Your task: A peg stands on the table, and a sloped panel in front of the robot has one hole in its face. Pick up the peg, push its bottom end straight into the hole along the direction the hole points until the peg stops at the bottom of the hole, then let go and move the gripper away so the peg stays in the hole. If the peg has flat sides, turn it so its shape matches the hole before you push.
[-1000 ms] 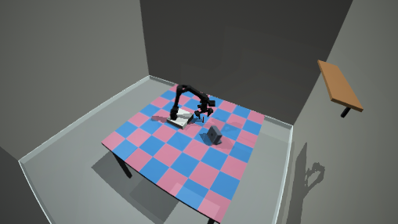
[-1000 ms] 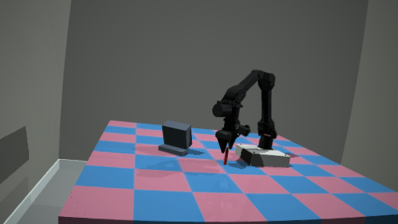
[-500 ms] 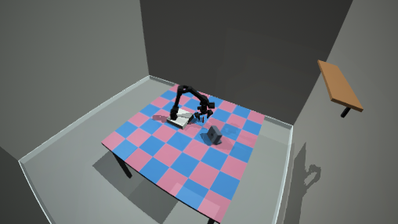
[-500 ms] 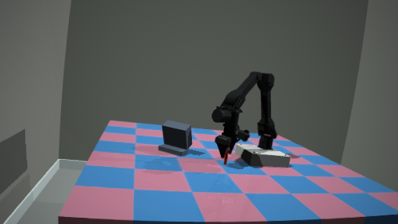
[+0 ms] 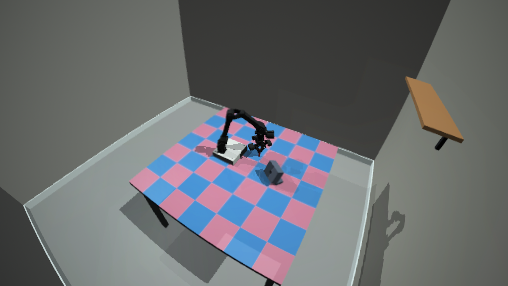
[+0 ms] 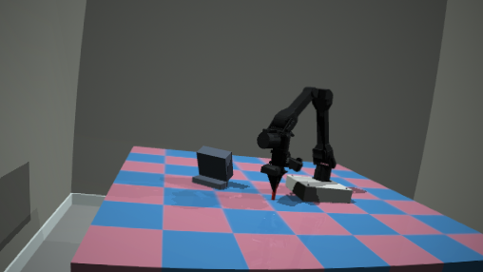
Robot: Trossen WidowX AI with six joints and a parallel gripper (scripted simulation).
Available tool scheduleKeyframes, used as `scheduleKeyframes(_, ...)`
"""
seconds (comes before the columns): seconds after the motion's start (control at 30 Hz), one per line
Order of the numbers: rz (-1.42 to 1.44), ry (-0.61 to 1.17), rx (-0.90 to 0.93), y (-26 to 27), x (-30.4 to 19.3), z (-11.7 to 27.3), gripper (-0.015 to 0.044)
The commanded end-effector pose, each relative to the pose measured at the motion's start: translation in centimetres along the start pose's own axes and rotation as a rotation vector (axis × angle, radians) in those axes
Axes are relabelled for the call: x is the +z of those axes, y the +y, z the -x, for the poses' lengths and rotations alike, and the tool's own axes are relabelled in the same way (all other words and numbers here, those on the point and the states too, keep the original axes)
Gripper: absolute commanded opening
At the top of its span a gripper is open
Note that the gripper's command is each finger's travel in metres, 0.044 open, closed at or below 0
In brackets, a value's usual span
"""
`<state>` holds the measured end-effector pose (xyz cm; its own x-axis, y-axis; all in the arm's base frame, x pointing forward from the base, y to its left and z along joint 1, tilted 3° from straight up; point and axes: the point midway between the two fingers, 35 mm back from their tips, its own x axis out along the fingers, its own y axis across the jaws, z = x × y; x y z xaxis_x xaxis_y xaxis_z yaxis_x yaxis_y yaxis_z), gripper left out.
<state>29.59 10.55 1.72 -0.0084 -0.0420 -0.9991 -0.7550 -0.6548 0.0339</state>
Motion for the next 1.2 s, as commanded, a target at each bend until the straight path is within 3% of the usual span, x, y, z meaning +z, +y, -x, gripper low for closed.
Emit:
scheduleKeyframes(0.0,0.0,0.0,0.0,0.0,0.0,0.0,0.0033)
scheduleKeyframes(0.17,0.0,0.0,0.0,0.0,0.0,0.0,0.0)
scheduleKeyframes(0.9,0.005,-0.004,-0.002,-0.1,-0.2,7.8,0.0)
scheduleKeyframes(1.17,-0.008,-0.019,-0.006,0.0,-0.5,7.9,0.0)
